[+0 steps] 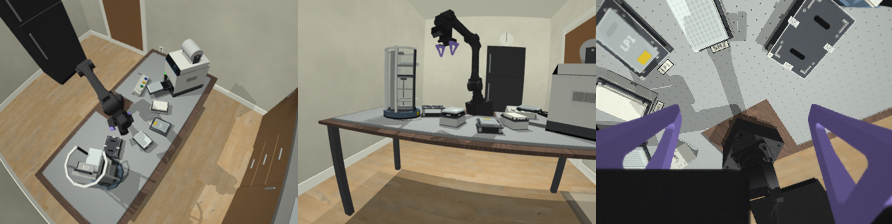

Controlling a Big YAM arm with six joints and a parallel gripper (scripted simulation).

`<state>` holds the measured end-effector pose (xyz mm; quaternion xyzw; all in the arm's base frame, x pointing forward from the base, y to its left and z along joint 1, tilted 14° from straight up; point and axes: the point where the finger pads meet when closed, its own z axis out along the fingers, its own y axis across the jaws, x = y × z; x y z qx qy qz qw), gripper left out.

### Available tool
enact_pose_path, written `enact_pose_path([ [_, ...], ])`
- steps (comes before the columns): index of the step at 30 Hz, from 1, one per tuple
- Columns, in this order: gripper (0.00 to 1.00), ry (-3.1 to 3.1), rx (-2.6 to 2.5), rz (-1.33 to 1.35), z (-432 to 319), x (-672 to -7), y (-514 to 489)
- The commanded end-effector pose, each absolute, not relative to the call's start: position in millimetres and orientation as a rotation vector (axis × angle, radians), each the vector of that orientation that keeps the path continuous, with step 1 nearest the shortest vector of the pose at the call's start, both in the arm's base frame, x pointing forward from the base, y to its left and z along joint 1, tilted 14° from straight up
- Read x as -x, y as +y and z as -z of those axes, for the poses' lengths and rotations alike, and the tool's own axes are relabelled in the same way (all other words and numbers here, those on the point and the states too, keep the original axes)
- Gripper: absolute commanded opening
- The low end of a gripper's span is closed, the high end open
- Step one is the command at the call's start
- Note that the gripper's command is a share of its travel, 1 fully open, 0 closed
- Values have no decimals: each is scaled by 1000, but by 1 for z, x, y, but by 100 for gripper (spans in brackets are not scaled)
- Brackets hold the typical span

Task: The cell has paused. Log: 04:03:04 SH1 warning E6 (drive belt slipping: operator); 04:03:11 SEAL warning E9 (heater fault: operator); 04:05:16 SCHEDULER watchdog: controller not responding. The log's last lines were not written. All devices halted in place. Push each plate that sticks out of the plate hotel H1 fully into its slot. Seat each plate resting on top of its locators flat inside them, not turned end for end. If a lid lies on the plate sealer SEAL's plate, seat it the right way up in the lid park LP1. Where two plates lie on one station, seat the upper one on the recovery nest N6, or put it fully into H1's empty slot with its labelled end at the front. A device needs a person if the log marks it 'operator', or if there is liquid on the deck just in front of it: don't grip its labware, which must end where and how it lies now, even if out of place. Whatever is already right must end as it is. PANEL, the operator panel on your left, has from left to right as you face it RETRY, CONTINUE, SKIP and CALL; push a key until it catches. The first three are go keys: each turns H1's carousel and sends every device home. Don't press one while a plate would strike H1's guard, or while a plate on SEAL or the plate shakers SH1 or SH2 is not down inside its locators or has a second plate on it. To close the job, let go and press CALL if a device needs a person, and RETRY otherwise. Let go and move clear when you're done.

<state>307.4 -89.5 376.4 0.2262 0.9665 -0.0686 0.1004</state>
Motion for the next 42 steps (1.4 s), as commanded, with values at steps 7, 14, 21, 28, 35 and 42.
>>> enact_pose_path([
  [7, 100, 2718, -1000, 160, -388, -287, -109],
  [14, 100, 2661, -1135, 145, -389, -273, -127],
  [21, 100, 2654, -1099, 151, -399, -266, -141],
  [28, 100, 2679, -1107, 154, -389, -250, -158],
  [35, 100, 2678, -1107, 156, -392, -242, -173],
  [42, 100, 2650, -1096, 170, -406, -231, -193],
])
